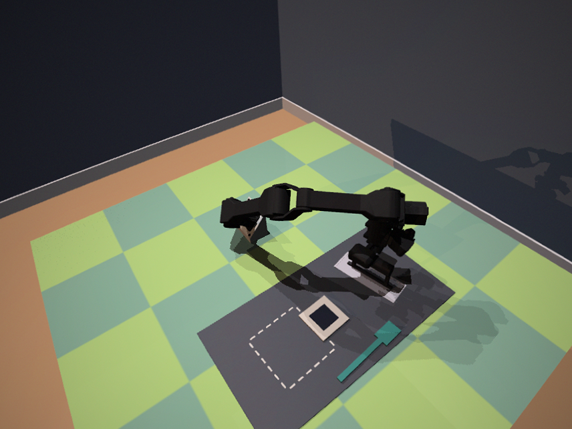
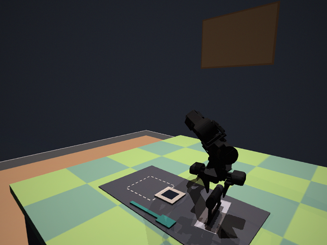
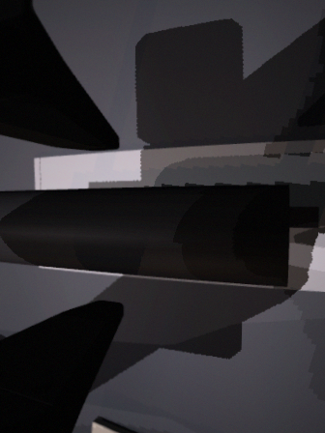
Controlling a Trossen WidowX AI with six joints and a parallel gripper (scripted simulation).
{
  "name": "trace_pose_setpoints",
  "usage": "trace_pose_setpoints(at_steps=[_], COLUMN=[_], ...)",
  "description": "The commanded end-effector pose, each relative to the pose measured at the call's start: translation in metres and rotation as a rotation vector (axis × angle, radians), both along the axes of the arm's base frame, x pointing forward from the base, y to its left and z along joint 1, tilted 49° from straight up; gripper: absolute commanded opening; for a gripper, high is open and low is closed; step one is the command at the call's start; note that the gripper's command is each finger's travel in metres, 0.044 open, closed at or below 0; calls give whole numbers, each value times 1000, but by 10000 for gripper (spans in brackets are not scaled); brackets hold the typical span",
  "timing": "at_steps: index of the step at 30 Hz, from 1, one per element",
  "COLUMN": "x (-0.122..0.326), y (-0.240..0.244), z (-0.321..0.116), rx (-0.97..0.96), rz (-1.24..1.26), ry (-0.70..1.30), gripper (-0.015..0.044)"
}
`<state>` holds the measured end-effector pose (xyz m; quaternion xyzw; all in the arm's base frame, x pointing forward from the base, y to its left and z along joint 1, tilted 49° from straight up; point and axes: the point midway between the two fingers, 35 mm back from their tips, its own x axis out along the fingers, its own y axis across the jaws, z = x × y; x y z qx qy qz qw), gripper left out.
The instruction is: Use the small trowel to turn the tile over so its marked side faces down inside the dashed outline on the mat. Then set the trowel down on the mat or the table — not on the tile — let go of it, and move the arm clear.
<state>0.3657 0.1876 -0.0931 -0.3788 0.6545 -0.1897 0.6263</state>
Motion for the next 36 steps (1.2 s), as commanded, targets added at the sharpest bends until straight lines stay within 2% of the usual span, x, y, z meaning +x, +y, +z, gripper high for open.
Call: trace_pose_setpoints(at_steps=[1,4,9,10,31,36], x=[1,1,1,1,1,1], y=[-8,-10,-10,-10,-10,-10], z=[-5,-6,-6,-6,-6,-6], rx=[-7,-8,-8,-8,-8,-15], rz=[-1,-1,-1,-1,-1,69], ry=[5,6,6,6,6,83], gripper=[270,270,139,132,130,130])
